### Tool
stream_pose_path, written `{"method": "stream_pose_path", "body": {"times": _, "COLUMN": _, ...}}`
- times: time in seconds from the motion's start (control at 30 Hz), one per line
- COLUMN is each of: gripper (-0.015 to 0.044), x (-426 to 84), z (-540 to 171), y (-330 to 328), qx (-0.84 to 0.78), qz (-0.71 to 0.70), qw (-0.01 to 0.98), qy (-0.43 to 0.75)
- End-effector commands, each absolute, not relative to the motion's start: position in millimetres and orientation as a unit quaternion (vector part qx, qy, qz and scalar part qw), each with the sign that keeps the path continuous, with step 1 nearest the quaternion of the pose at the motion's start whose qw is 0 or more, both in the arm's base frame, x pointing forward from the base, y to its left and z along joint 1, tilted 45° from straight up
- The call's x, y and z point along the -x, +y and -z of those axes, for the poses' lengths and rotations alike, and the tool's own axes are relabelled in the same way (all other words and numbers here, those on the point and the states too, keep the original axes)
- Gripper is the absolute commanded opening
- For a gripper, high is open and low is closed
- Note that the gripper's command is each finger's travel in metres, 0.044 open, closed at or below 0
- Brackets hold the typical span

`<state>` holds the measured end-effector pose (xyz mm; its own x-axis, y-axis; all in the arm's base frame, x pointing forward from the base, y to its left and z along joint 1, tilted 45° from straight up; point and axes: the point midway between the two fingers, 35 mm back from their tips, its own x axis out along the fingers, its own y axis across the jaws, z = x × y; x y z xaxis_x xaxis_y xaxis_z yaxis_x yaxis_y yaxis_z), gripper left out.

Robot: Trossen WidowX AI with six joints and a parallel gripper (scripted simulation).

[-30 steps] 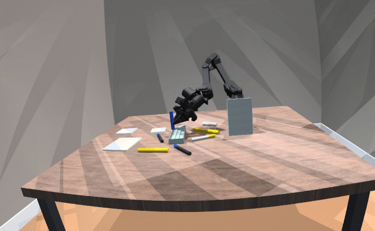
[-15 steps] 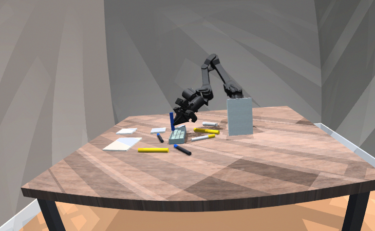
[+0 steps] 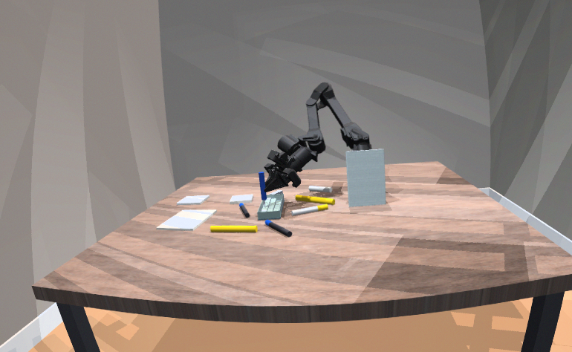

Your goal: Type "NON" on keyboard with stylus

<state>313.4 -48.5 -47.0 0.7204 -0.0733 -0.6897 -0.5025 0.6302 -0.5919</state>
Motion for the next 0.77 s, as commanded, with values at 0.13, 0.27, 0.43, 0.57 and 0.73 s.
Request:
{"method": "stream_pose_path", "body": {"times": 0.13, "gripper": 0.0081, "x": -313.6, "z": 44.3, "y": -44.6, "qx": 0.41, "qz": -0.131, "qw": 0.831, "qy": 0.353}}
{"method": "stream_pose_path", "body": {"times": 0.27, "gripper": 0.0081, "x": -314.9, "z": 36.1, "y": -36.5, "qx": 0.41, "qz": -0.131, "qw": 0.831, "qy": 0.352}}
{"method": "stream_pose_path", "body": {"times": 0.43, "gripper": 0.0081, "x": -315.5, "z": 24.6, "y": -25.1, "qx": 0.409, "qz": -0.131, "qw": 0.832, "qy": 0.352}}
{"method": "stream_pose_path", "body": {"times": 0.57, "gripper": 0.0081, "x": -315.4, "z": 21.3, "y": -21.8, "qx": 0.409, "qz": -0.131, "qw": 0.832, "qy": 0.352}}
{"method": "stream_pose_path", "body": {"times": 0.73, "gripper": 0.0081, "x": -315.4, "z": 23.4, "y": -21.3, "qx": 0.41, "qz": -0.135, "qw": 0.831, "qy": 0.35}}
